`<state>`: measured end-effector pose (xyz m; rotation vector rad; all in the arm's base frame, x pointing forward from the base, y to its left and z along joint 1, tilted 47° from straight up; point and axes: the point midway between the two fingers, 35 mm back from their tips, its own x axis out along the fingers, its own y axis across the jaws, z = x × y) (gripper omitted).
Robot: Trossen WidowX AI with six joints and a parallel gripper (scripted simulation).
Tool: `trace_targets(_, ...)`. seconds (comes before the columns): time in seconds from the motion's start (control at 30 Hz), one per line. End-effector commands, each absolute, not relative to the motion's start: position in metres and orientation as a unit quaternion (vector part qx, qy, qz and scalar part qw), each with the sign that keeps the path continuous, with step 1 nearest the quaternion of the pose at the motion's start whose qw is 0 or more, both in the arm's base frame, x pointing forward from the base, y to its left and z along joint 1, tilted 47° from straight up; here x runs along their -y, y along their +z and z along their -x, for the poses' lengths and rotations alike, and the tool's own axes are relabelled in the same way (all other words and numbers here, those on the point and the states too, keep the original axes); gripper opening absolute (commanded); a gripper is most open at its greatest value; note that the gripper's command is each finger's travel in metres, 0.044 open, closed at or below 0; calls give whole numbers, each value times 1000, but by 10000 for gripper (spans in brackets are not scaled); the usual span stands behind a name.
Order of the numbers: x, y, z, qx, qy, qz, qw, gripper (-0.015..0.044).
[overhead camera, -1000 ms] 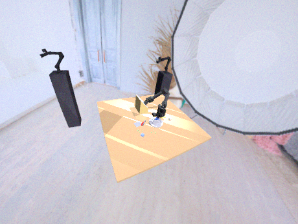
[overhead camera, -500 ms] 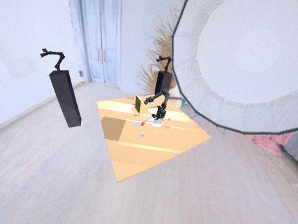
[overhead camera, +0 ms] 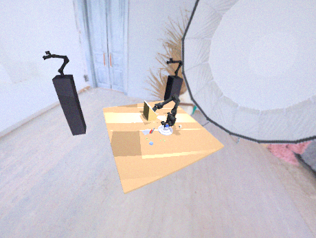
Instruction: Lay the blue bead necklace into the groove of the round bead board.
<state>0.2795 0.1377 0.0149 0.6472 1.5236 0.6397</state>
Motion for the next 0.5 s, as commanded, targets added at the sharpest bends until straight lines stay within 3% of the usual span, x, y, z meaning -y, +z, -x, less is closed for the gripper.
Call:
trace_targets(0.0,-134,18,-280,-666,280,-282,632,394)
trace_targets(0.07,-129,22,-280,-666,280,-283,631,440)
trace_targets(0.47,-122,27,-279,-667,279,-284,630,440)
